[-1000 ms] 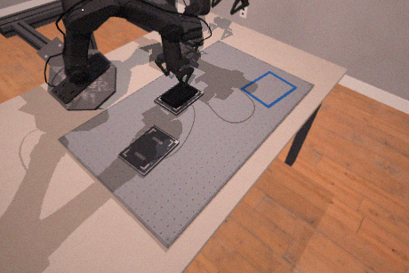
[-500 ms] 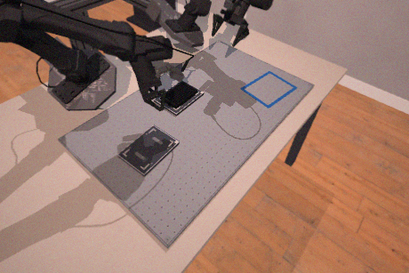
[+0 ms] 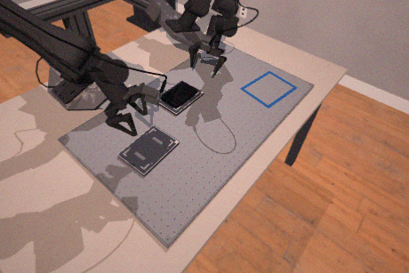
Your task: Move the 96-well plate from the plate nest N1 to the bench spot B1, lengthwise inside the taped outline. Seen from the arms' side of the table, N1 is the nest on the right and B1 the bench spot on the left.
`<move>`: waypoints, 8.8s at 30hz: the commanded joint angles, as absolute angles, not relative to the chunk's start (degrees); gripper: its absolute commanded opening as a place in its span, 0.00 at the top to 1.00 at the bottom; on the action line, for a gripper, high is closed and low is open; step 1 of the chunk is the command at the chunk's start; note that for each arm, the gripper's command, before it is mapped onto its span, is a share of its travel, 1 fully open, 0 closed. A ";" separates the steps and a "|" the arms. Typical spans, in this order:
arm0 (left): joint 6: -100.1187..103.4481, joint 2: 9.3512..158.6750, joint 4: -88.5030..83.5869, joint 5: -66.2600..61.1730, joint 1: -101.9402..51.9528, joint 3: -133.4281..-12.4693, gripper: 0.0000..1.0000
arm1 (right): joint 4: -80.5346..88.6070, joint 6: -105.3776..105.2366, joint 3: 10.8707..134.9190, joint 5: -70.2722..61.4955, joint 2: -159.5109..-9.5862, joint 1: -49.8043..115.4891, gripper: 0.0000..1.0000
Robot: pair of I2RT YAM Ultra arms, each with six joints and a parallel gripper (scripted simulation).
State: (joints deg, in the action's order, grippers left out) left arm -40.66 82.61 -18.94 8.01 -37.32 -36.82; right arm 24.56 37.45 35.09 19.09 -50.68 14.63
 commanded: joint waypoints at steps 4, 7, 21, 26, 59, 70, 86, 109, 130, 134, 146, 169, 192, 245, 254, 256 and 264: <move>-22.82 89.67 -0.21 20.54 -49.93 -31.10 0.00 | 18.55 38.27 36.87 4.76 -46.29 1.13 0.00; -17.60 93.46 5.91 25.13 -54.93 -28.41 0.00 | 16.40 36.18 38.04 -0.61 -47.36 -6.64 0.00; -11.67 101.85 14.57 32.51 -63.22 -24.31 0.00 | 8.41 27.69 43.58 -13.91 -54.34 -26.11 0.00; -11.69 101.92 14.71 32.60 -63.24 -24.28 0.00 | 8.37 27.58 44.35 -13.95 -55.75 -27.59 0.00; -25.51 113.26 -31.00 29.19 -60.46 -53.29 0.00 | 8.24 27.51 43.78 -13.99 -55.41 -27.22 0.00; -27.11 123.06 -43.19 30.19 -60.42 -67.77 0.00 | 8.24 27.51 43.78 -13.99 -55.41 -27.22 0.00; -27.97 125.31 -39.56 30.46 -59.05 -67.80 0.00 | 8.24 27.51 43.78 -13.99 -55.41 -27.22 0.00; -30.97 128.76 -32.54 30.87 -56.33 -65.07 0.00 | 8.24 27.51 43.78 -13.99 -55.41 -27.22 0.00; -31.87 129.92 -30.37 30.83 -55.89 -64.61 0.06 | 8.24 27.51 43.78 -13.99 -55.41 -27.22 0.00; -31.54 129.42 -31.07 30.67 -55.89 -65.26 0.08 | 8.24 27.51 43.78 -13.99 -55.41 -27.22 0.00; -31.54 129.26 -31.45 31.15 -56.25 -65.49 0.21 | 8.24 27.51 43.78 -13.99 -55.41 -27.22 0.00; -40.64 119.43 -38.33 31.95 -53.38 -64.45 0.21 | 3.47 26.50 44.75 -7.89 -57.88 -21.50 0.00; -83.30 103.92 -46.38 24.56 -12.96 -77.67 0.21 | -18.49 23.96 50.03 22.85 -84.84 39.32 0.00; 3.58 106.65 -49.34 22.12 -5.40 -88.41 0.21 | -28.44 23.91 54.37 36.42 -101.76 74.79 0.00; 20.14 106.63 -49.33 22.42 -5.45 -88.41 0.21 | -28.44 23.91 54.37 36.42 -101.76 74.79 0.00; 25.47 106.37 -49.15 22.28 -5.39 -88.25 0.21 | -28.44 23.91 54.37 36.42 -101.76 74.79 0.00; 44.15 105.85 -48.48 22.61 -5.32 -88.01 0.21 | -28.44 23.91 54.37 36.42 -101.76 74.79 0.00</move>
State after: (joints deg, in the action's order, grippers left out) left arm 34.02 107.28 -49.47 22.59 -5.41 -87.85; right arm -27.90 23.90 52.66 36.51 -102.08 73.95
